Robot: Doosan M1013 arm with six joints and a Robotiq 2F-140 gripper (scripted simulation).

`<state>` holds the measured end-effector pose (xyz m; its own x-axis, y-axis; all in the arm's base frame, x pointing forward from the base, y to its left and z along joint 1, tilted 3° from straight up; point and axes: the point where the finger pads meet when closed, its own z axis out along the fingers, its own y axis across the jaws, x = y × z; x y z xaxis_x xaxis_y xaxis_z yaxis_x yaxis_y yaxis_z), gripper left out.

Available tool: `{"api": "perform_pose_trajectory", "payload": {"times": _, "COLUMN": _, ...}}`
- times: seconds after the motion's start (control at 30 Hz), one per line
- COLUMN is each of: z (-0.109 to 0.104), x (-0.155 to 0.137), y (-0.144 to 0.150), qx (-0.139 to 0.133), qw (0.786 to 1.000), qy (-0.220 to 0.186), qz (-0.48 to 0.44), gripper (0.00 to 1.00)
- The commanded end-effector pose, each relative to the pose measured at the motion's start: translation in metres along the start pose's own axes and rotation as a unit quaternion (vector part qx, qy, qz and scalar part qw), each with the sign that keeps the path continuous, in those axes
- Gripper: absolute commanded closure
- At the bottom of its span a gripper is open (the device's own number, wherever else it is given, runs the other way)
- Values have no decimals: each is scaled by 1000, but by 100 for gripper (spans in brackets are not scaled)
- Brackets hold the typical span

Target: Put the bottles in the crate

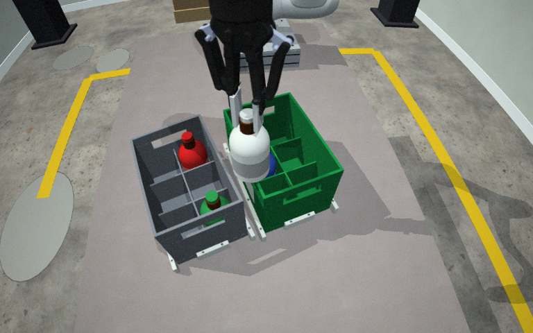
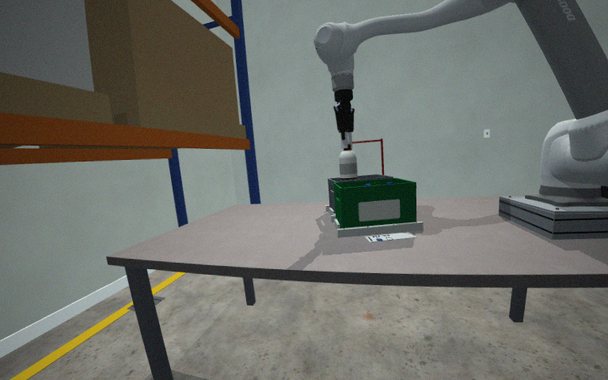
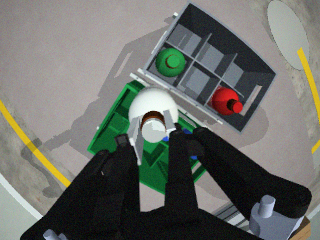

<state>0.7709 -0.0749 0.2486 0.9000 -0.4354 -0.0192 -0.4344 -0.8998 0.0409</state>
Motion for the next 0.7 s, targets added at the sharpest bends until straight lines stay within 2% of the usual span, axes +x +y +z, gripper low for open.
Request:
{"api": "perform_pose_trajectory", "payload": {"times": 0.0, "z": 0, "x": -3, "y": -7, "qx": 0, "qw": 1000, "qy": 0, "qz": 0, "gripper": 100}}
{"api": "perform_pose_trajectory", "payload": {"times": 0.67, "z": 0, "x": -15, "y": -41, "qx": 0, "qw": 1000, "qy": 0, "qz": 0, "gripper": 100}}
